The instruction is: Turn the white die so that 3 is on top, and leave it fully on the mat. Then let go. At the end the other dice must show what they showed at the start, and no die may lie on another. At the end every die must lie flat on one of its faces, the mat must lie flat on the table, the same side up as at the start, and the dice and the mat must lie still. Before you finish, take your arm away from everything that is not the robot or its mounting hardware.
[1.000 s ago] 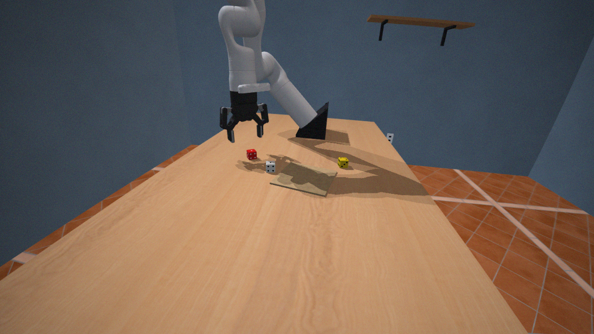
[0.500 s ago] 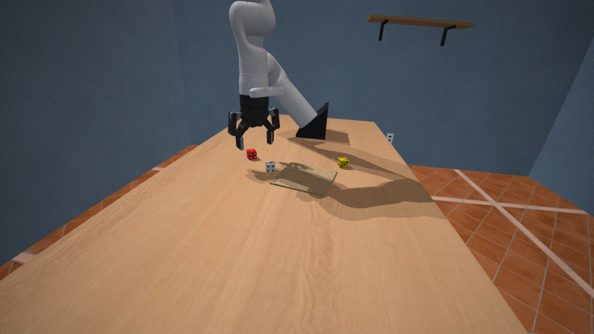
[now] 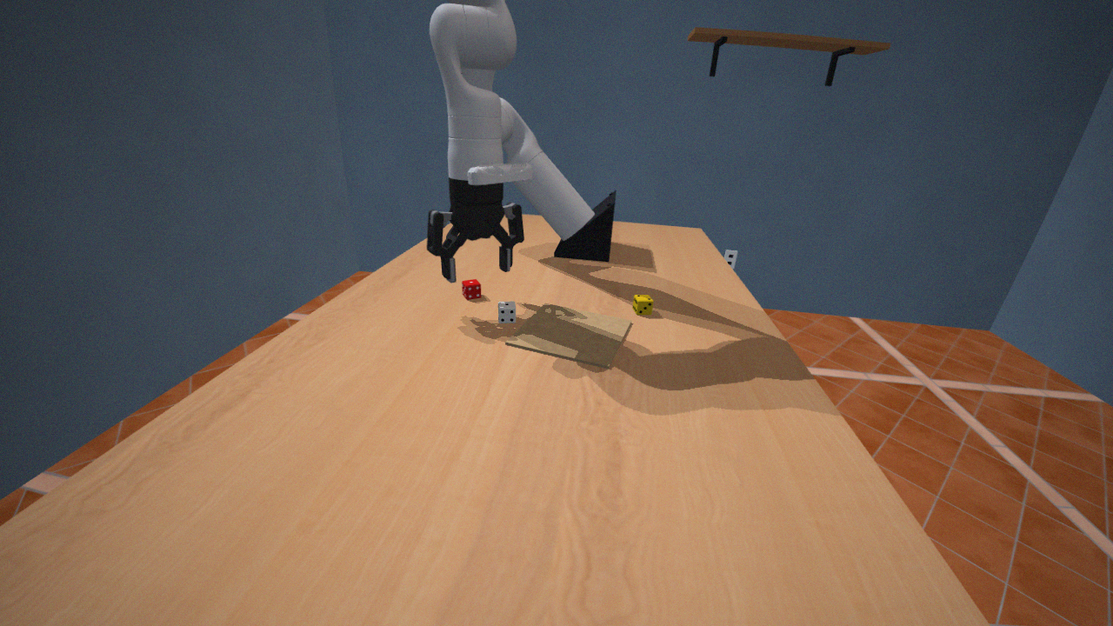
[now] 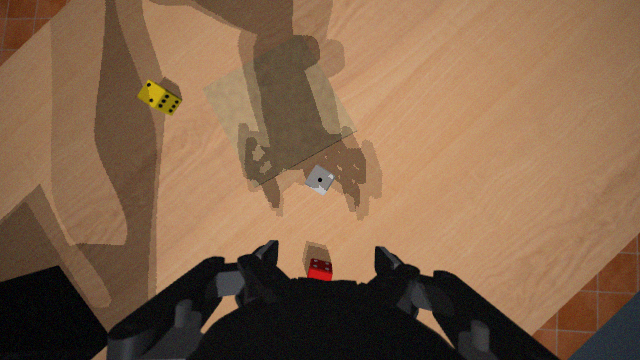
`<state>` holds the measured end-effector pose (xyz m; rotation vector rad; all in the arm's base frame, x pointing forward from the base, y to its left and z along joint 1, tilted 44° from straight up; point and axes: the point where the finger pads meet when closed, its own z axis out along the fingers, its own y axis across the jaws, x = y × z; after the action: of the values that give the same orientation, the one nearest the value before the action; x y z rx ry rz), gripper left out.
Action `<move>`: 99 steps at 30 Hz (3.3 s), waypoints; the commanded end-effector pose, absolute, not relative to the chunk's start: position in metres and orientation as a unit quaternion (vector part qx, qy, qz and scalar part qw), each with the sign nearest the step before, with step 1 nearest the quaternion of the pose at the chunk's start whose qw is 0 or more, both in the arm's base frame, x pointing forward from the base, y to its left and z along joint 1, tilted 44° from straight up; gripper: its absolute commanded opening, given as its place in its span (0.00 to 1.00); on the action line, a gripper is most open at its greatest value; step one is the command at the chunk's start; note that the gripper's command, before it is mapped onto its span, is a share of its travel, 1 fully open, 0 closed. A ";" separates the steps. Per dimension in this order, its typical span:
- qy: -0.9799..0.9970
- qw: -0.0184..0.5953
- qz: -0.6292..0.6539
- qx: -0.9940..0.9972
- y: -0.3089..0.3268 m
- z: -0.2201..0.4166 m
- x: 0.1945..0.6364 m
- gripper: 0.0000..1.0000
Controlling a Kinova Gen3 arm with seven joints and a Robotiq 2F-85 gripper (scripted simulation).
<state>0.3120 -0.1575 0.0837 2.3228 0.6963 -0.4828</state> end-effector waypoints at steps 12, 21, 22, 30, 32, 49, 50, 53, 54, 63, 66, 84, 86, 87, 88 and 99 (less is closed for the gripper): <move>0.266 0.328 -0.184 0.887 -0.157 0.084 0.312 1.00; 0.266 0.328 -0.184 0.887 -0.157 0.084 0.312 1.00; 0.266 0.328 -0.184 0.887 -0.157 0.084 0.312 1.00; 0.266 0.328 -0.184 0.887 -0.153 0.080 0.311 1.00; 0.266 0.328 -0.184 0.887 -0.148 0.076 0.310 1.00; 0.266 0.328 -0.184 0.887 -0.067 0.003 0.286 1.00; 0.266 0.328 -0.184 0.887 -0.060 -0.002 0.284 1.00; 0.266 0.328 -0.184 0.887 -0.041 -0.019 0.279 1.00; 0.266 0.328 -0.184 0.887 -0.035 -0.025 0.277 1.00; 0.266 0.328 -0.184 0.887 -0.006 -0.050 0.269 1.00; 0.266 0.328 -0.184 0.887 -0.001 -0.055 0.267 1.00; 0.266 0.328 -0.184 0.887 0.000 -0.056 0.267 1.00; 0.266 0.328 -0.184 0.887 0.000 -0.056 0.267 1.00; 0.266 0.328 -0.184 0.887 0.000 -0.056 0.267 1.00; 0.266 0.328 -0.184 0.887 0.000 -0.056 0.267 1.00; 0.266 0.328 -0.184 0.887 0.000 -0.056 0.267 1.00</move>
<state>0.2665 -0.0007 -0.0558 2.3220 0.6963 -0.4830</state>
